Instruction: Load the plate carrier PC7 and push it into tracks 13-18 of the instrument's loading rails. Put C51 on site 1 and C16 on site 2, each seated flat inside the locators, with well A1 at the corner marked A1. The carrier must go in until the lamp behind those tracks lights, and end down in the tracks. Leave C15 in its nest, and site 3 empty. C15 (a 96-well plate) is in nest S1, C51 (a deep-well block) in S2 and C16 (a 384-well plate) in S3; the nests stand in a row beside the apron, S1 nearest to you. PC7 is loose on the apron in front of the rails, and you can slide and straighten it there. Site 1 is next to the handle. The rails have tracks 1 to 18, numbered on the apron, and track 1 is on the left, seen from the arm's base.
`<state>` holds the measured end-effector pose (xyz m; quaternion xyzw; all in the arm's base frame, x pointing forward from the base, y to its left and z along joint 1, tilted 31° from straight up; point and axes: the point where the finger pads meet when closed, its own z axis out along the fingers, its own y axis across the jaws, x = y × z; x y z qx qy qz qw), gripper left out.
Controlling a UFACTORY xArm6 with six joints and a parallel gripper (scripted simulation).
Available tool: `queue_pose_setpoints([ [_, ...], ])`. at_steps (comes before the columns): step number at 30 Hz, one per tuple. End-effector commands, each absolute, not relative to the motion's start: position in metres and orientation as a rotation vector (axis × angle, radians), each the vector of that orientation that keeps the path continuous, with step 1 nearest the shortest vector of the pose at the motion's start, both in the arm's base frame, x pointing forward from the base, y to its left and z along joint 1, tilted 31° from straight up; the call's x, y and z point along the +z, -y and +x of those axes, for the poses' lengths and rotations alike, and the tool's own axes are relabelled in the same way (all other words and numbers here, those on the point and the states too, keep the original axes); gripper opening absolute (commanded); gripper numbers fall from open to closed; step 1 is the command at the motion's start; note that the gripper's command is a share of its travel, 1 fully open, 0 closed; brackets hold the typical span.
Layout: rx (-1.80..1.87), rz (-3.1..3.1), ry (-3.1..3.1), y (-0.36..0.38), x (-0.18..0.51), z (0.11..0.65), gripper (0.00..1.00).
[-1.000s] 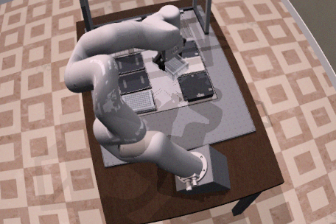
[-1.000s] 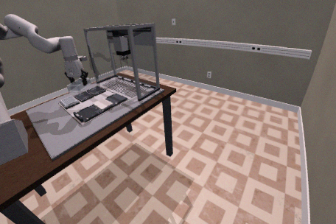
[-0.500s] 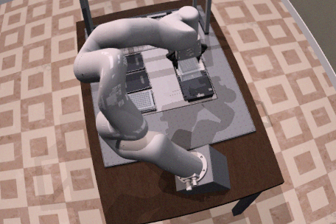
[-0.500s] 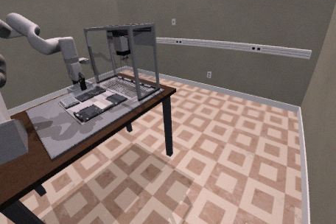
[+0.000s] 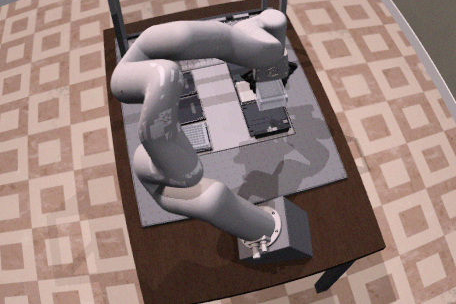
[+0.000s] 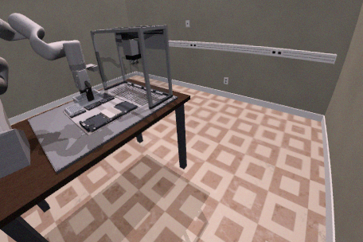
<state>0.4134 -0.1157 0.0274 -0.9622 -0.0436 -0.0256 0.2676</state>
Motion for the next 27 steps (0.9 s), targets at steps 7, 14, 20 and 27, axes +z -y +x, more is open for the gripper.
queue_pose_setpoints([
  [7, 0.041, -2.583, -0.292, 0.1172, 0.0283, 0.4144, 0.00],
  [14, 0.101, -2.553, -0.507, 0.1172, 0.0283, 0.4144, 0.00],
  [20, 0.172, -2.496, -0.761, 0.1172, 0.0283, 0.4144, 0.00],
  [27, 0.254, -2.402, -1.052, 0.1172, 0.0283, 0.4144, 0.00],
])
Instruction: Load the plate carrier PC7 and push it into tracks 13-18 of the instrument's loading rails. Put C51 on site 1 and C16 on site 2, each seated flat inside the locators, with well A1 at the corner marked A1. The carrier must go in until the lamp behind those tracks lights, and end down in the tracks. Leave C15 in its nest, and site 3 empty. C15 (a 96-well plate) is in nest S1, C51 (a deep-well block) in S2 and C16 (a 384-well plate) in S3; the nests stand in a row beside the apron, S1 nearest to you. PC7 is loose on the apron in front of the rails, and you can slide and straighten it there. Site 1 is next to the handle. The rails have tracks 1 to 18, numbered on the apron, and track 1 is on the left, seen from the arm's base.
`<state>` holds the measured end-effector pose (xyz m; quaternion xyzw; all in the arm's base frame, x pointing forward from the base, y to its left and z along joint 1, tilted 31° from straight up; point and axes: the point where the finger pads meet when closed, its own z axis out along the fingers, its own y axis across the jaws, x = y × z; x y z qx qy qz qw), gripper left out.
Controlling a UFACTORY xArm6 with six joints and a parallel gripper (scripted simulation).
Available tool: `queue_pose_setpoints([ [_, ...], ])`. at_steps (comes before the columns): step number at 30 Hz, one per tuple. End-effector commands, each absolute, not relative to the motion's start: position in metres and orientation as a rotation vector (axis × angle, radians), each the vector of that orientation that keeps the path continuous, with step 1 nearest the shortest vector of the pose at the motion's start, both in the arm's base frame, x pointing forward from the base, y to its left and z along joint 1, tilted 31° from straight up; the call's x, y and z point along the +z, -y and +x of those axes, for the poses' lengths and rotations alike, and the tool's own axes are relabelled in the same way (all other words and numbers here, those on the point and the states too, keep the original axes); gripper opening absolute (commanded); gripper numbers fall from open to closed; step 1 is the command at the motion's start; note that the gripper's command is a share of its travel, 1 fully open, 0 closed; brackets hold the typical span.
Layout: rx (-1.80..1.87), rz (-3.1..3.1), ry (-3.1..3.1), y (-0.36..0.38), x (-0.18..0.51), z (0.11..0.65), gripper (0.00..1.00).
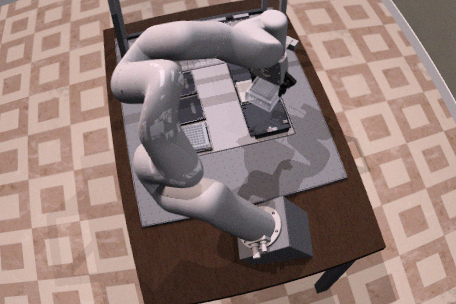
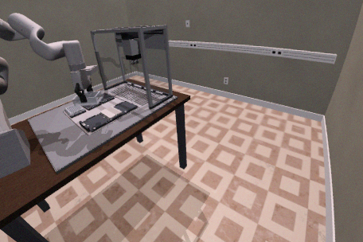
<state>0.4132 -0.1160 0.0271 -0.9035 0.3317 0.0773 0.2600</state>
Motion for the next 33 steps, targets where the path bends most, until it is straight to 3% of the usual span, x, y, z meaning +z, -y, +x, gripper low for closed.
queue_pose_setpoints([
  [1, 0.266, -2.386, -1.092, 0.1172, 0.0283, 0.4144, 0.00],
  [19, 0.443, -2.050, -1.713, 0.1172, 0.0283, 0.4144, 0.00],
  [33, 0.465, -1.995, -1.789, 0.1172, 0.0283, 0.4144, 0.00],
])
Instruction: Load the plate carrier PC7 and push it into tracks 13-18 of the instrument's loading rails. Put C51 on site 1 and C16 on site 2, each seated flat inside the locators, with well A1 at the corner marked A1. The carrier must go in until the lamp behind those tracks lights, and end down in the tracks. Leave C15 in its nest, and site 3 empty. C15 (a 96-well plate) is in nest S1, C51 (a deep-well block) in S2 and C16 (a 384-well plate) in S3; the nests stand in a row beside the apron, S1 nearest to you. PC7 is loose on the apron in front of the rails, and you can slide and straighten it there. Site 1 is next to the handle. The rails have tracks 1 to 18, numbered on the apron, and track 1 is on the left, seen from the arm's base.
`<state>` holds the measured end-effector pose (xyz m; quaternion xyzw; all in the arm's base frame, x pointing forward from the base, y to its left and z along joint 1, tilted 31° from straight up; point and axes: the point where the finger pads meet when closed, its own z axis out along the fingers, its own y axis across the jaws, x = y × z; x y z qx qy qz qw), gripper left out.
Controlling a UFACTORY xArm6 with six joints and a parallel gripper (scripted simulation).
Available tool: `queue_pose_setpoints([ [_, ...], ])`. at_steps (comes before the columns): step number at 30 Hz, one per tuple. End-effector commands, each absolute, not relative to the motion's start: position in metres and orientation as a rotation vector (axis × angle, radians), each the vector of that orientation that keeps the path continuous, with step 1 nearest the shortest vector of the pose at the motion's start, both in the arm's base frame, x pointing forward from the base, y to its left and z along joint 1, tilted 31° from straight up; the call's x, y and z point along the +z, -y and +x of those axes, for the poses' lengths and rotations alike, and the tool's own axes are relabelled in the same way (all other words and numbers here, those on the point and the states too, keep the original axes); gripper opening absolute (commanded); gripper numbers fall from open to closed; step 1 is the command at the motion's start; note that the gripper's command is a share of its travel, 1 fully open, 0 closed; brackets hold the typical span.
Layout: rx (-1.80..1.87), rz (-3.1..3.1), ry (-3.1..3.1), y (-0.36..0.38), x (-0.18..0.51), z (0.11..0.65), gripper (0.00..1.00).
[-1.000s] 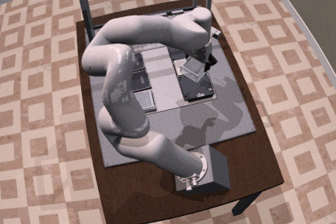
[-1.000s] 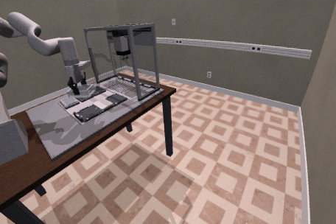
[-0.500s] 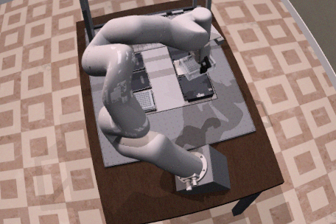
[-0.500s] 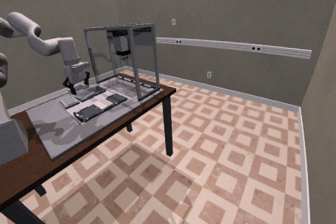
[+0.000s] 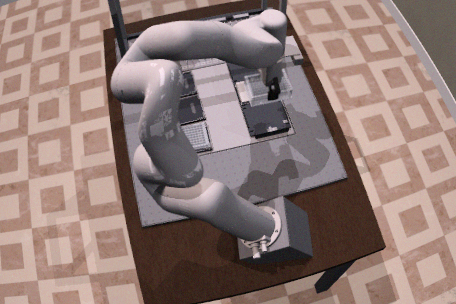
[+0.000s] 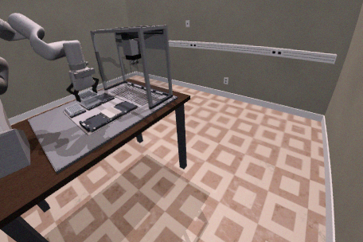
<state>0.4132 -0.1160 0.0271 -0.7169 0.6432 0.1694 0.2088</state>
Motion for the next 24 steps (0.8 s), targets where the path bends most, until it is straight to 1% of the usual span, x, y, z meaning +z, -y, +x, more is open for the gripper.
queue_pose_setpoints([
  [1, 0.465, -1.995, -1.790, 0.117, 0.028, 0.414, 0.00],
  [24, 0.466, -1.994, -1.790, 0.106, 0.010, 0.415, 0.00],
])
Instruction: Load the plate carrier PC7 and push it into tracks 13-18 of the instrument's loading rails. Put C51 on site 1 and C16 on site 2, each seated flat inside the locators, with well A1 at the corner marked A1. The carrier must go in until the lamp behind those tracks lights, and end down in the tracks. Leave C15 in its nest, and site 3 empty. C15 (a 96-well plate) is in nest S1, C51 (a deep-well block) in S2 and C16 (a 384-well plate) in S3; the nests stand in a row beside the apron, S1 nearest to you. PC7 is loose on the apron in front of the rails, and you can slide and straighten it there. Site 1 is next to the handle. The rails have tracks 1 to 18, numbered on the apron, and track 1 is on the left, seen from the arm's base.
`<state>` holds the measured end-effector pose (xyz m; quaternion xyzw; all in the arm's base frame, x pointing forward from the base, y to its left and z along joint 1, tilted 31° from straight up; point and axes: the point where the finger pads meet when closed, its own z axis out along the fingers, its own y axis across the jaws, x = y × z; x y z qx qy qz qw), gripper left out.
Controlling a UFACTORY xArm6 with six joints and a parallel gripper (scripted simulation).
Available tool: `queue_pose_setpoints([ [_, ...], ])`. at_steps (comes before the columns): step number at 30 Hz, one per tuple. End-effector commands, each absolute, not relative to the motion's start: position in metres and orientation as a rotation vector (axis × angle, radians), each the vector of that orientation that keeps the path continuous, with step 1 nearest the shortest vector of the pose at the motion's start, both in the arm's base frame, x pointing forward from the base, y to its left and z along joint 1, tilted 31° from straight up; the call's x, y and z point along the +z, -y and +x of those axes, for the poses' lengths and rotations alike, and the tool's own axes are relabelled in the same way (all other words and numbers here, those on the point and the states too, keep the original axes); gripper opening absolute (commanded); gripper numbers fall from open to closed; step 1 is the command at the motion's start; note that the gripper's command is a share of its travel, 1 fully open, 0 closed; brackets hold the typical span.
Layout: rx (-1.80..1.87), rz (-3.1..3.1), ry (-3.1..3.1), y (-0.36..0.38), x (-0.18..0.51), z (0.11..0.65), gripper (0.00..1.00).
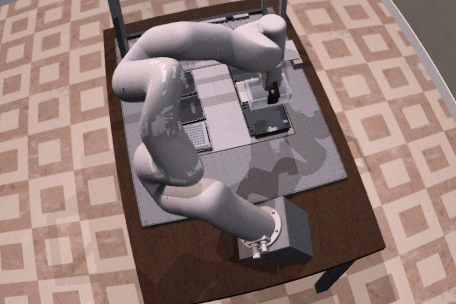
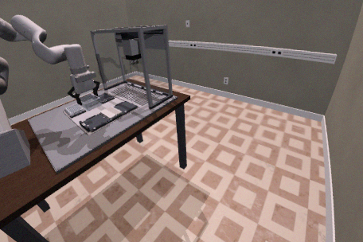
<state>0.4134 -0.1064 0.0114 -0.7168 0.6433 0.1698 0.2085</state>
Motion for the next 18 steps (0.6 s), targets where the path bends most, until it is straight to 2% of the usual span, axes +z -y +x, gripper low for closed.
queue_pose_setpoints([
  [1, 0.466, -1.994, -1.790, 0.105, 0.008, 0.415, 0.00],
  [18, 0.466, -1.994, -1.790, 0.092, -0.013, 0.416, 0.00],
])
